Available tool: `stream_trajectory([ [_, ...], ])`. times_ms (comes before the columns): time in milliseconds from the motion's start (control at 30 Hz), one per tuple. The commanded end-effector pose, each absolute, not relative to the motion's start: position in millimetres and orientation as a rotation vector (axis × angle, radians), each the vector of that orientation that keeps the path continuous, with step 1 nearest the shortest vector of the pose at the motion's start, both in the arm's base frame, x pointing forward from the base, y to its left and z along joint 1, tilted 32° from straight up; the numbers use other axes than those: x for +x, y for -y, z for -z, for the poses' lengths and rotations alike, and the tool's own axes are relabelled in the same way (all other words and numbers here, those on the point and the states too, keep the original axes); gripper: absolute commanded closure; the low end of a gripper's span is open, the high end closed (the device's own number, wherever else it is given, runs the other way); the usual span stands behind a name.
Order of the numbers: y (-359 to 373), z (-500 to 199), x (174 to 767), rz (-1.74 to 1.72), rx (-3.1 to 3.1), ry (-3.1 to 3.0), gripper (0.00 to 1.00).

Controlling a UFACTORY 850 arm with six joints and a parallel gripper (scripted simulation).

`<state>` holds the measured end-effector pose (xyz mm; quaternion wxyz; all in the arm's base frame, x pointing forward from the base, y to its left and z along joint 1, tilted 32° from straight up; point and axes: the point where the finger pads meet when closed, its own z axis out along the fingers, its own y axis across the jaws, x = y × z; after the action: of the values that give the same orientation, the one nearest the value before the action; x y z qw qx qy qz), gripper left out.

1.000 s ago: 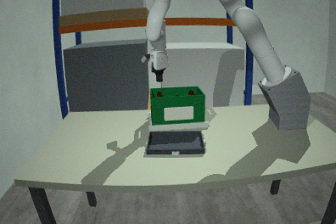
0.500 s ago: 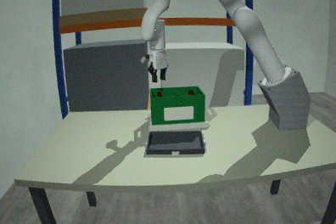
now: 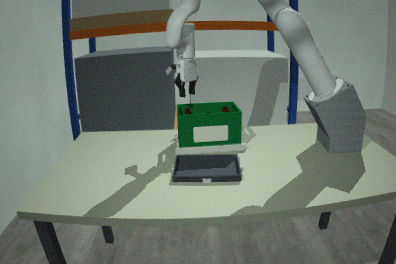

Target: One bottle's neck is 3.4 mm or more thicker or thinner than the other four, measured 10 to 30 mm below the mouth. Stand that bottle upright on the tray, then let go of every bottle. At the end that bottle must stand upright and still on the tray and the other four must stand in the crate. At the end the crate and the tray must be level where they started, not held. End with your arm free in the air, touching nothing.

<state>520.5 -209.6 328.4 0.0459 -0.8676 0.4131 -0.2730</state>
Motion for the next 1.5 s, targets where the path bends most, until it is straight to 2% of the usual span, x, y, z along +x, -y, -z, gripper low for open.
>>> stream_trajectory([
  [0, 209.8, -329.3, 520.9, 0.836, -2.648, -1.261, 0.35],
  [1467, 215.0, -301.5, 537.3, 0.836, -2.647, -1.260, 0.35],
])
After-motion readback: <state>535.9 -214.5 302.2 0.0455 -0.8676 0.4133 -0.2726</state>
